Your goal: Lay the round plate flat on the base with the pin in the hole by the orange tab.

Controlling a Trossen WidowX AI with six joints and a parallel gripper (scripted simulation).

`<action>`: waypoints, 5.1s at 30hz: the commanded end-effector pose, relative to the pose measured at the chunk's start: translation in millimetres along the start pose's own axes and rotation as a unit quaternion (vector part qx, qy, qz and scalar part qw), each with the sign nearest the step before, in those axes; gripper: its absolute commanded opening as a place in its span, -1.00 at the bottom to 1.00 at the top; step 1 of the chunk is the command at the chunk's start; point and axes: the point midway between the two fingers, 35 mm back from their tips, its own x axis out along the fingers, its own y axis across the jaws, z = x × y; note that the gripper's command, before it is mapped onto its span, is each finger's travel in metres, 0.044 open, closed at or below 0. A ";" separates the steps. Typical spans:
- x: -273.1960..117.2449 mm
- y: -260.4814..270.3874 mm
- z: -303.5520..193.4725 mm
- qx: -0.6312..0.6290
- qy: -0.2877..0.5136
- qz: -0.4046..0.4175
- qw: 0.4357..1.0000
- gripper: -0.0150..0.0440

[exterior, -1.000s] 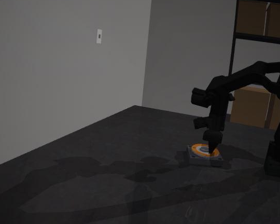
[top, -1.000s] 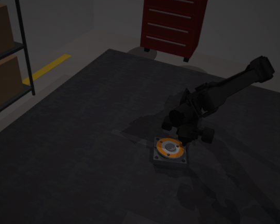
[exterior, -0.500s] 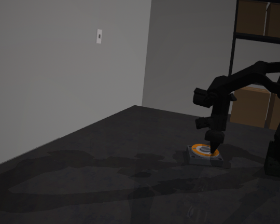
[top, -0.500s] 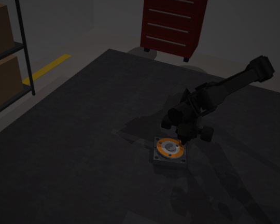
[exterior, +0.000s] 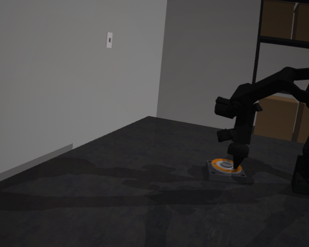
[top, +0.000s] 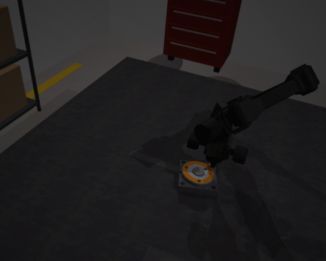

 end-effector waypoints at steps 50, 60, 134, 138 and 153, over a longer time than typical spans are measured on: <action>2.6 -30.4 -17.4 0.005 0.011 -0.005 1.000 -0.49; 2.5 -37.1 -18.1 0.005 0.011 -0.005 1.000 -0.49; -3.0 -89.1 31.9 0.004 0.010 -0.007 1.000 -0.49; -2.8 -89.3 34.2 0.004 0.010 -0.007 1.000 -0.49; -44.8 -87.8 35.8 0.004 0.010 -0.007 1.000 -0.49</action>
